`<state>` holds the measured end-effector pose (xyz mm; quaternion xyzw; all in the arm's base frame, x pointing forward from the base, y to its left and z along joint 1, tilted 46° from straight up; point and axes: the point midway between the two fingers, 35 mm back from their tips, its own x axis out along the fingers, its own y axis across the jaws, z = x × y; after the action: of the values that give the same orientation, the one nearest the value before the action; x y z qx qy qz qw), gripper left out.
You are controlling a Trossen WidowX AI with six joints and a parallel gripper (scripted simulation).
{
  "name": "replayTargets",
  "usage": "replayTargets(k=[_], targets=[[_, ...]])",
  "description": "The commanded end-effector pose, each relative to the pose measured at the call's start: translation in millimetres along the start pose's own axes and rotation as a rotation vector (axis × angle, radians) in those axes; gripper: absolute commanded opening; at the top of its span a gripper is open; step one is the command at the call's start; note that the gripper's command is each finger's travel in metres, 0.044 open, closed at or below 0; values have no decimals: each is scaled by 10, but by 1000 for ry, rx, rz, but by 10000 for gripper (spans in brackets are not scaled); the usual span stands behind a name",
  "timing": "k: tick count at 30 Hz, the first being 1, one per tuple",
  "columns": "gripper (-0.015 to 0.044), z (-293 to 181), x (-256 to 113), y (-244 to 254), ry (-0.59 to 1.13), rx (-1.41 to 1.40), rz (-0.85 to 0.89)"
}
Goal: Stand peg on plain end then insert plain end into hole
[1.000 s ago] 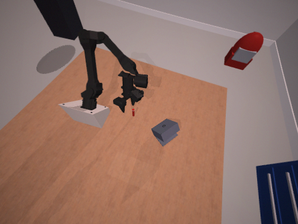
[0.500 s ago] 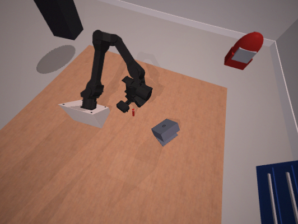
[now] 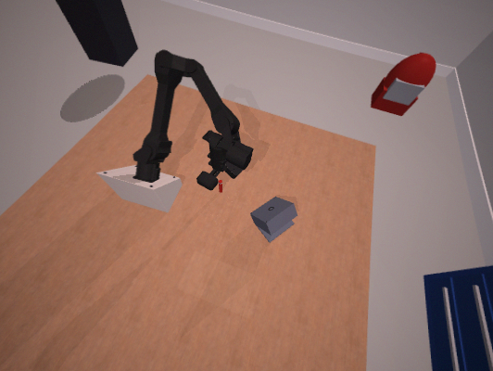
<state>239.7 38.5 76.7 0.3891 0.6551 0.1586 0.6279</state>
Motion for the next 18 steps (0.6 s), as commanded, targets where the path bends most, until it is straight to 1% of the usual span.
replayTargets(k=[1,18], targets=[[440,-1,35,-1,-1,-34,4],[440,21,271,-6,-3,-34,1]])
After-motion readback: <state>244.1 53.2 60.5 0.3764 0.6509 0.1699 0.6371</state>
